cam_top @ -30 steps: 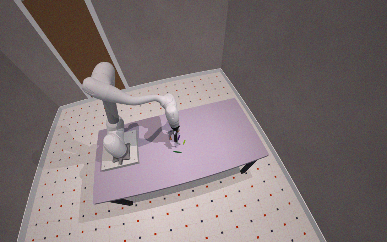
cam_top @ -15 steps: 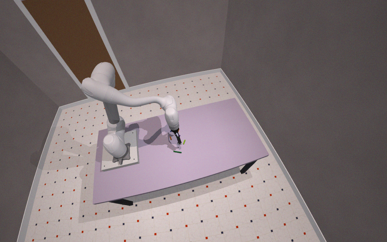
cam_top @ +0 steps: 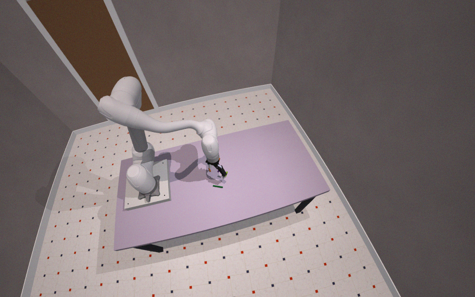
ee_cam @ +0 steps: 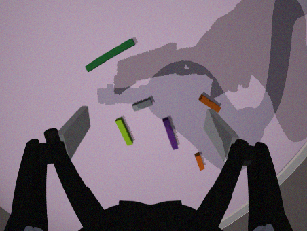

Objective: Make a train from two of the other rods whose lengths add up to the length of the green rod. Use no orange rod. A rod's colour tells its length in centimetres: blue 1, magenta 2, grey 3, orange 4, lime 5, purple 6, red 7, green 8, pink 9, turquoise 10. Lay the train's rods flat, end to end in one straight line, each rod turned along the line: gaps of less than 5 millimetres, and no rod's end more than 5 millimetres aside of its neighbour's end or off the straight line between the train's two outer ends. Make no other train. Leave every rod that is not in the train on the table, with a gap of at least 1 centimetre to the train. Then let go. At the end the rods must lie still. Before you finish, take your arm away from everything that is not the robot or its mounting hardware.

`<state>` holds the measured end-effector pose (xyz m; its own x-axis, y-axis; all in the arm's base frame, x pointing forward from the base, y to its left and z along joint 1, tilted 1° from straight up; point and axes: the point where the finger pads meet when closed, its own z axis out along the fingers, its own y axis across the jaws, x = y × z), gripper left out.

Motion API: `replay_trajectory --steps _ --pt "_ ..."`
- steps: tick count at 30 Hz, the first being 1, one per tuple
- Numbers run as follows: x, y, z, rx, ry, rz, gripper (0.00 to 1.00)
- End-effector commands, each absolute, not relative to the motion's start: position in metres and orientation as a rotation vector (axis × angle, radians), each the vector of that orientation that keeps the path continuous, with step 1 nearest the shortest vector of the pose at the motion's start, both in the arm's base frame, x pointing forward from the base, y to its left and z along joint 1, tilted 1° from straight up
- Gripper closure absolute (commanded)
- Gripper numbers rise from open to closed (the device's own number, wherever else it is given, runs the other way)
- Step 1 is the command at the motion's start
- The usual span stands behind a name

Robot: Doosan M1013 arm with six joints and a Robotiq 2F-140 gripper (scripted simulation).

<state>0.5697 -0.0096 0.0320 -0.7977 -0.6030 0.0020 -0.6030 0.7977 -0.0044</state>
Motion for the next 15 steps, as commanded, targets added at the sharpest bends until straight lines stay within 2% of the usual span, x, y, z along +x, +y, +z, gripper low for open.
replay_trajectory --steps 1,15 --pt "0.5671 -0.0160 0.0319 1.206 -2.906 -0.014 0.00" --pt "0.5664 -0.0178 0.0319 1.259 -2.883 -0.013 0.00"
